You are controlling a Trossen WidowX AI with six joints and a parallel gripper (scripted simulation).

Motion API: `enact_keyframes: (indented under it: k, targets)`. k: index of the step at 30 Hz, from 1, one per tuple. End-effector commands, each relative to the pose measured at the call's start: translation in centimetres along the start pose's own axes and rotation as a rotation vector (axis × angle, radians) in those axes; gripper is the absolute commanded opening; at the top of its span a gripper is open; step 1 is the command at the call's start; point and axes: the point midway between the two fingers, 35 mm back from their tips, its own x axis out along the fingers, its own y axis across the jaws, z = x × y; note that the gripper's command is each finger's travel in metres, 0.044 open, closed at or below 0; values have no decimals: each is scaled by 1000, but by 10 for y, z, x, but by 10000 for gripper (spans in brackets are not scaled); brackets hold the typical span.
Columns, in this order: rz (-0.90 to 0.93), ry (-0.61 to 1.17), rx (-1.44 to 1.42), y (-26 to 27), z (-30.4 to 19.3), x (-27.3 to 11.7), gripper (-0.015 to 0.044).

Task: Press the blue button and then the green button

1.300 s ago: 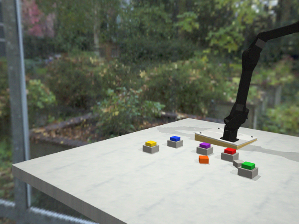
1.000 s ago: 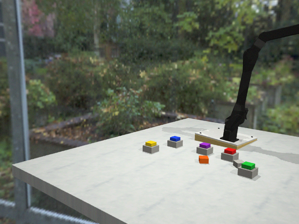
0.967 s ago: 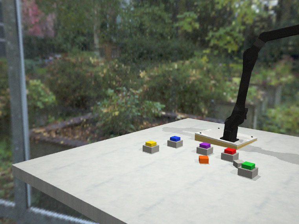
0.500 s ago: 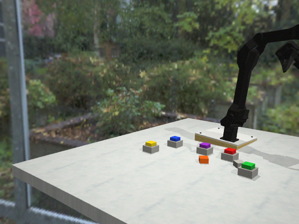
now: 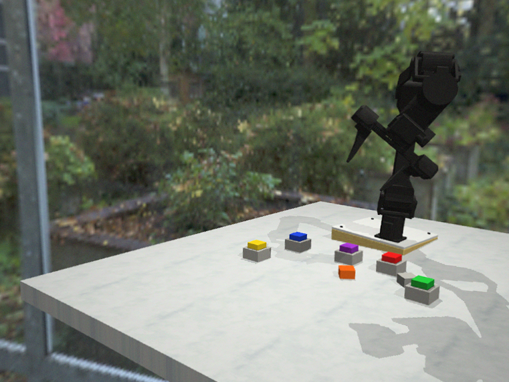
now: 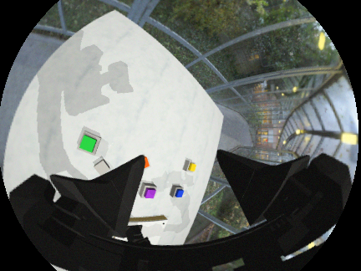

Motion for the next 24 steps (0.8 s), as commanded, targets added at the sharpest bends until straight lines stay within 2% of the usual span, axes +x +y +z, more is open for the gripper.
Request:
enact_keyframes:
  k: [1,12,21,24]
  targets:
    - [77,146,40,-29,-39,41,400]
    - [333,384,251,-77,-162,106,400]
    - [546,417,510,-80,-264,122,400]
    - [575,408,559,-78,-279,122,400]
